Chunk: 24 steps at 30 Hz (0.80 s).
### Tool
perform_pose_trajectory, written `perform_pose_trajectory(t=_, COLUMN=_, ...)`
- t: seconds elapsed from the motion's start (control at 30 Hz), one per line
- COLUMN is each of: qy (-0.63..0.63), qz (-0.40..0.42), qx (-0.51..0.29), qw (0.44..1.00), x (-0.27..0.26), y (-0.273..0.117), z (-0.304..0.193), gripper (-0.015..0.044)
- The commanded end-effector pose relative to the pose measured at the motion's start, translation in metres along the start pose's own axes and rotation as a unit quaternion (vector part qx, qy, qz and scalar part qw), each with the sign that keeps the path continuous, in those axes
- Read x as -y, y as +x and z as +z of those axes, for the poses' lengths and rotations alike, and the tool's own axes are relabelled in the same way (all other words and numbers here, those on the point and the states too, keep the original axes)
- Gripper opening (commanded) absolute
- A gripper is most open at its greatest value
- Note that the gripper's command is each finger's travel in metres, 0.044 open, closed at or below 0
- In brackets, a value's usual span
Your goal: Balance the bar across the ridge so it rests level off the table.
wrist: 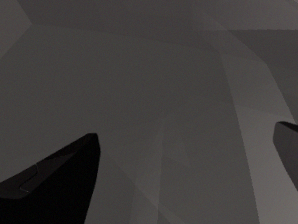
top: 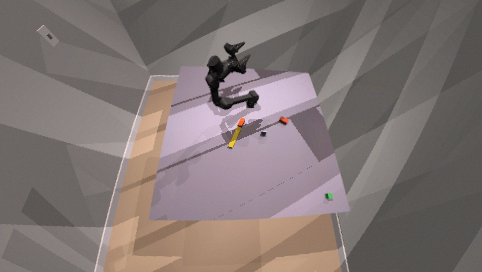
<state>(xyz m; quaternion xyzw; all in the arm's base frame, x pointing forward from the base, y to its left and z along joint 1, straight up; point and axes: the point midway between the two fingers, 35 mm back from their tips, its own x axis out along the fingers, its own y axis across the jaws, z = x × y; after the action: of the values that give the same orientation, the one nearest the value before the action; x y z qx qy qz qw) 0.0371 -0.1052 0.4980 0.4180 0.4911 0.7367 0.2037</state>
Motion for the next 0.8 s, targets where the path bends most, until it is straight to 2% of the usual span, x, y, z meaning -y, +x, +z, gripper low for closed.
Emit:
perform_pose_trajectory(t=0.0, qy=-0.001, qz=-0.001, qx=0.001, qw=1.000, x=0.000, y=0.001, z=0.000, gripper=0.0374)
perform_pose_trajectory(t=0.07, qy=-0.010, qz=-0.011, qx=0.009, qw=1.000, x=0.002, y=0.007, z=-0.001, gripper=0.0321)
perform_pose_trajectory(t=0.1, qy=-0.017, qz=-0.018, qx=0.016, qw=1.000, x=0.003, y=0.011, z=-0.002, gripper=0.0315)
perform_pose_trajectory(t=0.77, qy=-0.112, qz=-0.155, qx=0.129, qw=0.973, x=0.039, y=0.089, z=0.006, gripper=0.0315)
